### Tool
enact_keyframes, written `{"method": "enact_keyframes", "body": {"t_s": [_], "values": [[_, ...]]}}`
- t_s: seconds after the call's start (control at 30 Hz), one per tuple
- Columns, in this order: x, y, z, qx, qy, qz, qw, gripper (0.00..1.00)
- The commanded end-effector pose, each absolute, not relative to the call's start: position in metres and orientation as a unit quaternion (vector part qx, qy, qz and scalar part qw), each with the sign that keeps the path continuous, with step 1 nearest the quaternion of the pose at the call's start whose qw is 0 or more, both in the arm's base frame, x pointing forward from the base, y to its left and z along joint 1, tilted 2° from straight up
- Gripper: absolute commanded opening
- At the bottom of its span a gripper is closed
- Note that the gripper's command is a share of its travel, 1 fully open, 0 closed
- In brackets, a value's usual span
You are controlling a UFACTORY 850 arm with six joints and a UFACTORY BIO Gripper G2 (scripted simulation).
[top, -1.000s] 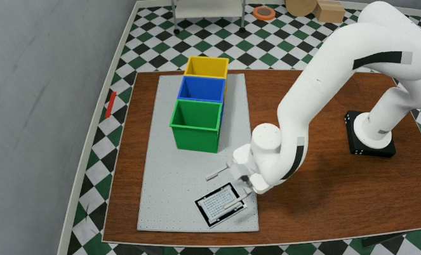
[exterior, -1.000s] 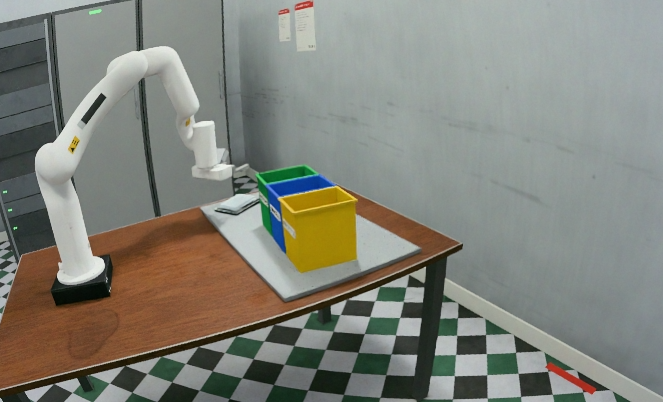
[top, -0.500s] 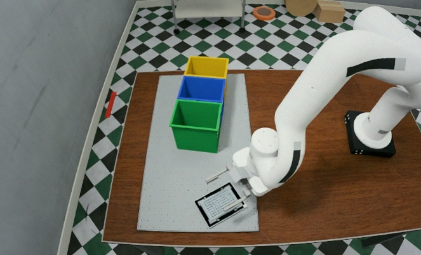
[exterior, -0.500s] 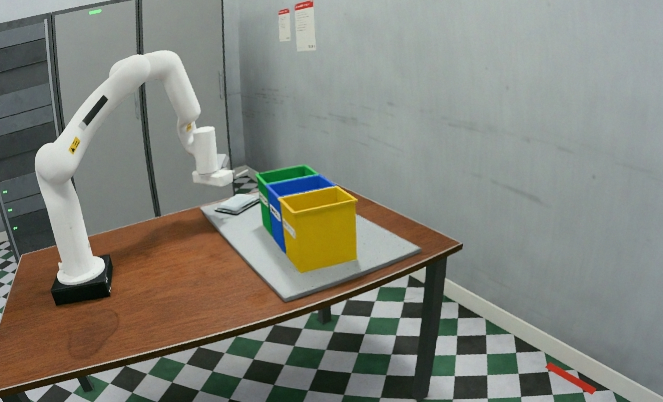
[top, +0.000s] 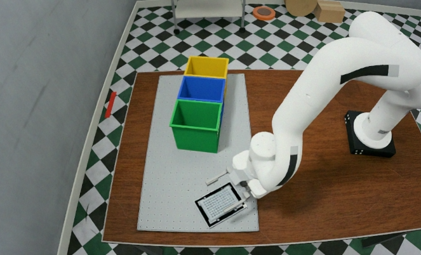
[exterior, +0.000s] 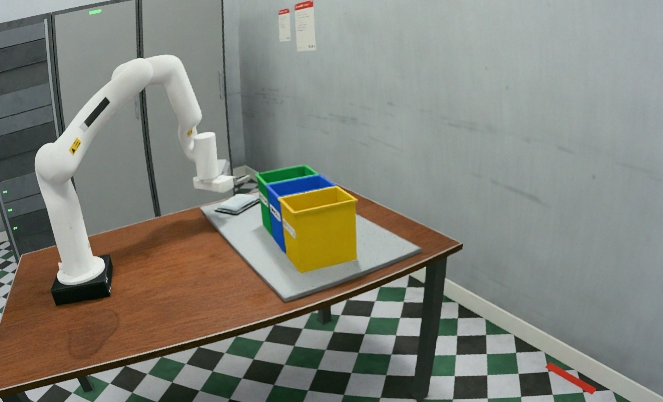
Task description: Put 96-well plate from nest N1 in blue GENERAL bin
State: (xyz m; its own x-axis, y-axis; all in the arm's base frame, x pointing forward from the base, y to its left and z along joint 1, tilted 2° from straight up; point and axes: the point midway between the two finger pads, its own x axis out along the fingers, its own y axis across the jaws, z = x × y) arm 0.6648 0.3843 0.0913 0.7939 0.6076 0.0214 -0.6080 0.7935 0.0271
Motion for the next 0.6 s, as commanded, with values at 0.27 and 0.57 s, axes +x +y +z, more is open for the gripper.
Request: {"method": "enact_keyframes", "body": {"t_s": [0.27,0.57], "values": [[0.666,0.385,0.077,0.017,-0.007,0.321,0.947,0.37],[0.666,0.386,0.062,0.017,-0.007,0.321,0.947,0.37]]}}
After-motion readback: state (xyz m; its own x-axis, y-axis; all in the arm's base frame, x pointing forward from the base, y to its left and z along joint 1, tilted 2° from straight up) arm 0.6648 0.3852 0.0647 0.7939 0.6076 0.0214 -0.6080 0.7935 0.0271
